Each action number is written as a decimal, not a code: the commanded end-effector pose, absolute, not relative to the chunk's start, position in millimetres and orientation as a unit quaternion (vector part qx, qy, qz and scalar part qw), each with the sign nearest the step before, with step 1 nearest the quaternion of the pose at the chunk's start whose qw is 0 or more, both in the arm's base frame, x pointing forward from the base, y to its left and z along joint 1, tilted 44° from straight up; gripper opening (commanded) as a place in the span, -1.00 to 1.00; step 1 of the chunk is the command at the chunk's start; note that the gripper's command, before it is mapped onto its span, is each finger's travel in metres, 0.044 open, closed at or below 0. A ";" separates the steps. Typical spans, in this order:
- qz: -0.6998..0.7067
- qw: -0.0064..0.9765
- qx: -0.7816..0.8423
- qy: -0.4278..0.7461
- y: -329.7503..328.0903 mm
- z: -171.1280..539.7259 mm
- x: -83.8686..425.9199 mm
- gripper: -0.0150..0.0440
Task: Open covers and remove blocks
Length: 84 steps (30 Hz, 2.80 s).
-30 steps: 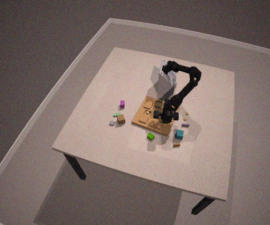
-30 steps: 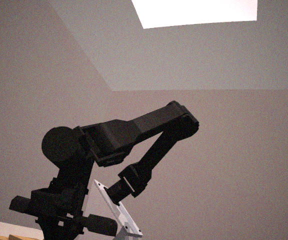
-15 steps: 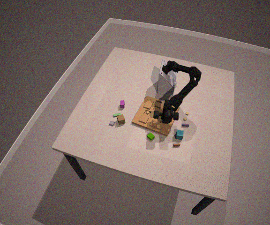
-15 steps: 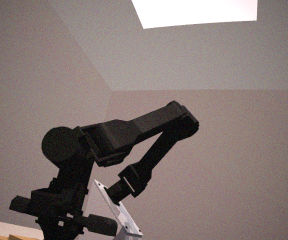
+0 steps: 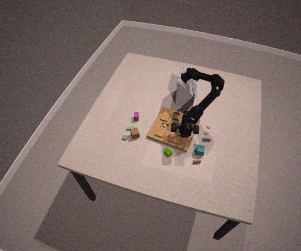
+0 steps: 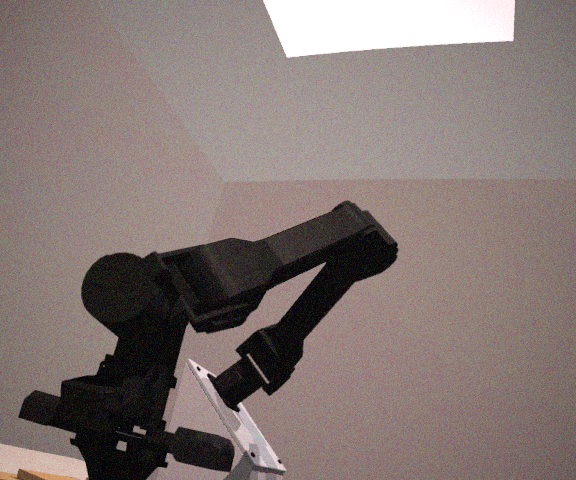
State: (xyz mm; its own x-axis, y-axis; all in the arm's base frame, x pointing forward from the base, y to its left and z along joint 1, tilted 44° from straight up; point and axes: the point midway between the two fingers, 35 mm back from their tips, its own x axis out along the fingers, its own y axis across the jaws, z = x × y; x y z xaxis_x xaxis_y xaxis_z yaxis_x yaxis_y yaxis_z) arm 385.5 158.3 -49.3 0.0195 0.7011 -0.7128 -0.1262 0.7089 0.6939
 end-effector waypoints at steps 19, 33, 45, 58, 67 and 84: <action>0.299 0.675 0.231 0.633 113.6 -5.7 385.3 0.00; 0.355 0.693 0.169 0.604 116.5 -8.7 385.4 0.00; 0.411 0.706 0.103 0.567 119.4 -11.8 385.5 0.00; 0.467 0.713 0.029 0.522 122.7 -15.1 385.7 0.00; 0.503 0.713 -0.021 0.487 124.9 -17.4 385.8 0.00; 0.565 0.704 -0.117 0.415 129.2 -21.7 385.8 0.00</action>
